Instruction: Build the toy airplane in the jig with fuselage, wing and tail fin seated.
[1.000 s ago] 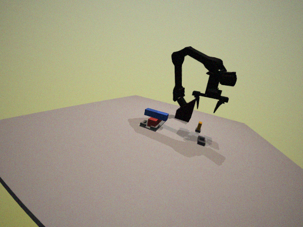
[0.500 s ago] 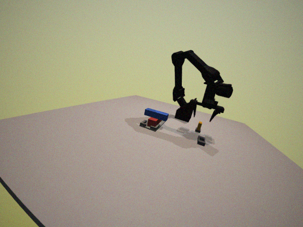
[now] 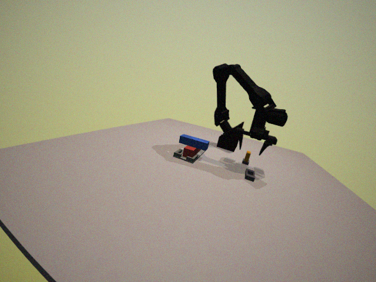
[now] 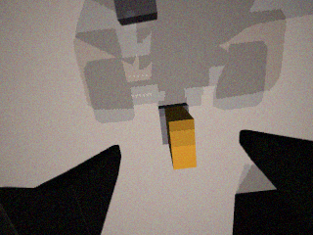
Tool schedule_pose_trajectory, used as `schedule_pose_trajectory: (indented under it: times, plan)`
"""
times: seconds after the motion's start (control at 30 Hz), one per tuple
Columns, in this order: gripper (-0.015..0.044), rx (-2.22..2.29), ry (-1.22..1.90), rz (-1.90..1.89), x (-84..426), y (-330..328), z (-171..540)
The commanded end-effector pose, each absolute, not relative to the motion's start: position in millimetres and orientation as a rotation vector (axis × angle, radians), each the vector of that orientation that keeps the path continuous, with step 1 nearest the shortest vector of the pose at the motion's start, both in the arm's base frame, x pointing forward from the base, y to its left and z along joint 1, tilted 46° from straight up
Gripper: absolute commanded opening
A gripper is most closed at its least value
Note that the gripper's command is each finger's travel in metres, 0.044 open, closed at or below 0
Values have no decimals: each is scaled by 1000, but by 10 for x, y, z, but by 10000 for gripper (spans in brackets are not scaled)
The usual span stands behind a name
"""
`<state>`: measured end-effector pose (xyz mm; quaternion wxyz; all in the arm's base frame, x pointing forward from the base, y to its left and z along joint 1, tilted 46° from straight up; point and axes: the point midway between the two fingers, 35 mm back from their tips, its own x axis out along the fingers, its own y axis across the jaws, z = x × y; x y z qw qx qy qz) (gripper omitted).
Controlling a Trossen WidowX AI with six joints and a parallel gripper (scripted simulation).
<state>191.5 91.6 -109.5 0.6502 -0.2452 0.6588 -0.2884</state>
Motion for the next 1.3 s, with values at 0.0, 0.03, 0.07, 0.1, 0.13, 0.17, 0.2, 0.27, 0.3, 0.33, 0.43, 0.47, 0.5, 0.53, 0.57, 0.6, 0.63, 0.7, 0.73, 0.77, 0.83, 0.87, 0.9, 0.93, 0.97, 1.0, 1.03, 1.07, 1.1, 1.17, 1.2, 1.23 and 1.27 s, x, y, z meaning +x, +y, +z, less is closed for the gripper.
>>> schedule_pose_trajectory:
  times: [0.0, 0.03, 0.07, 0.1, 0.13, 0.17, 0.2, 0.27, 0.3, 0.33, 0.43, 0.47, 0.5, 0.53, 0.57, 0.6, 0.63, 0.7, 0.73, 0.77, 0.83, 0.87, 0.9, 0.93, 0.97, 1.0, 1.03, 1.07, 1.1, 1.17, 1.2, 1.23, 1.27]
  plan:
    - [440, -573, 1499, -659, 1895, 836, -1157]
    - [440, -573, 1499, -659, 1894, 824, -1168]
    - [440, -573, 1499, -659, 1894, 813, -1179]
    - [440, -573, 1499, -659, 1893, 801, -1190]
    - [440, -573, 1498, -659, 1892, 790, -1201]
    - [440, -573, 1498, -659, 1891, 778, -1212]
    - [440, -573, 1498, -659, 1891, 767, -1223]
    - [440, -573, 1498, -659, 1888, 744, -1244]
    - [440, -573, 1498, -659, 1887, 732, -1255]
    - [440, -574, 1498, -660, 1886, 721, -1265]
    - [440, -574, 1498, -660, 1882, 686, -1296]
    - [440, -574, 1498, -660, 1880, 674, -1306]
    - [440, -574, 1498, -660, 1878, 663, -1317]
    - [440, -574, 1498, -660, 1876, 651, -1327]
    - [440, -574, 1498, -660, 1875, 639, -1337]
    - [440, -574, 1498, -661, 1873, 630, -1344]
    - [440, -574, 1498, -661, 1872, 625, -1349]
    - [414, -574, 1498, -661, 1872, 623, -1350]
    - [387, -574, 1498, -661, 1872, 623, -1350]
    - [361, -574, 1498, -661, 1872, 623, -1350]
    - [309, -574, 1498, -661, 1872, 623, -1350]
    - [282, -574, 1498, -661, 1872, 623, -1350]
    - [256, -574, 1498, -661, 1872, 623, -1350]
    - [230, -574, 1498, -661, 1872, 623, -1350]
    - [204, -574, 1498, -661, 1872, 623, -1350]
    - [177, -574, 1498, -661, 1872, 623, -1350]
    - [151, -574, 1498, -661, 1872, 623, -1350]
    - [125, -574, 1498, -661, 1872, 623, -1350]
    - [99, -574, 1498, -661, 1872, 623, -1350]
    - [46, -574, 1498, -661, 1872, 623, -1350]
    - [40, -574, 1498, -661, 1872, 623, -1350]
    - [33, -574, 1498, -661, 1872, 623, -1350]
    - [26, -574, 1498, -661, 1872, 623, -1350]
